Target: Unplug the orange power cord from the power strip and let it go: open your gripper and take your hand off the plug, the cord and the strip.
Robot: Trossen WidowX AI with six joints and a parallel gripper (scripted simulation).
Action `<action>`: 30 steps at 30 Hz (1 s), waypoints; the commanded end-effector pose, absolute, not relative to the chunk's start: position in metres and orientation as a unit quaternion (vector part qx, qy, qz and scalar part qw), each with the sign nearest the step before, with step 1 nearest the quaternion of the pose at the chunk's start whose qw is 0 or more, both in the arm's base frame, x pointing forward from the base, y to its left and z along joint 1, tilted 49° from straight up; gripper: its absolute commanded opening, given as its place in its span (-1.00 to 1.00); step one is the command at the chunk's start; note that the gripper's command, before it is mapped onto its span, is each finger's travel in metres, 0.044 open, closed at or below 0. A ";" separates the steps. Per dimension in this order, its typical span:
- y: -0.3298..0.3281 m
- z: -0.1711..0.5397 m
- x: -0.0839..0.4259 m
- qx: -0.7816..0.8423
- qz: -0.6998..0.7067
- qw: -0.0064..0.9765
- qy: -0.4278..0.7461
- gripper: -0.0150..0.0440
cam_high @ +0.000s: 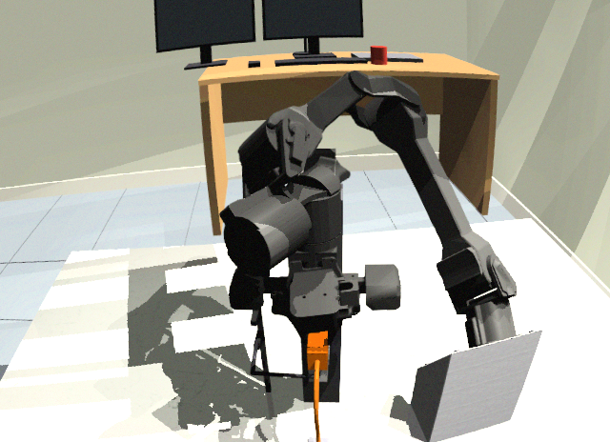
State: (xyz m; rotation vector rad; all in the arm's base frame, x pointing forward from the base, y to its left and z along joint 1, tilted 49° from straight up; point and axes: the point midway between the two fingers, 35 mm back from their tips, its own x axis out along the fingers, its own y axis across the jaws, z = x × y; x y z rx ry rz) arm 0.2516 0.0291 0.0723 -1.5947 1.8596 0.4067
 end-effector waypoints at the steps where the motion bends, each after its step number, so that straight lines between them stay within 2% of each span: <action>1: 0.038 0.066 0.256 -0.607 0.158 0.333 0.704 -0.49; 12: 0.050 0.054 0.262 -0.607 0.158 0.333 0.704 -0.49; 28: 0.057 0.046 0.265 -0.609 0.158 0.333 0.702 0.93; 30: 0.071 0.035 0.270 -0.609 0.159 0.333 0.702 1.00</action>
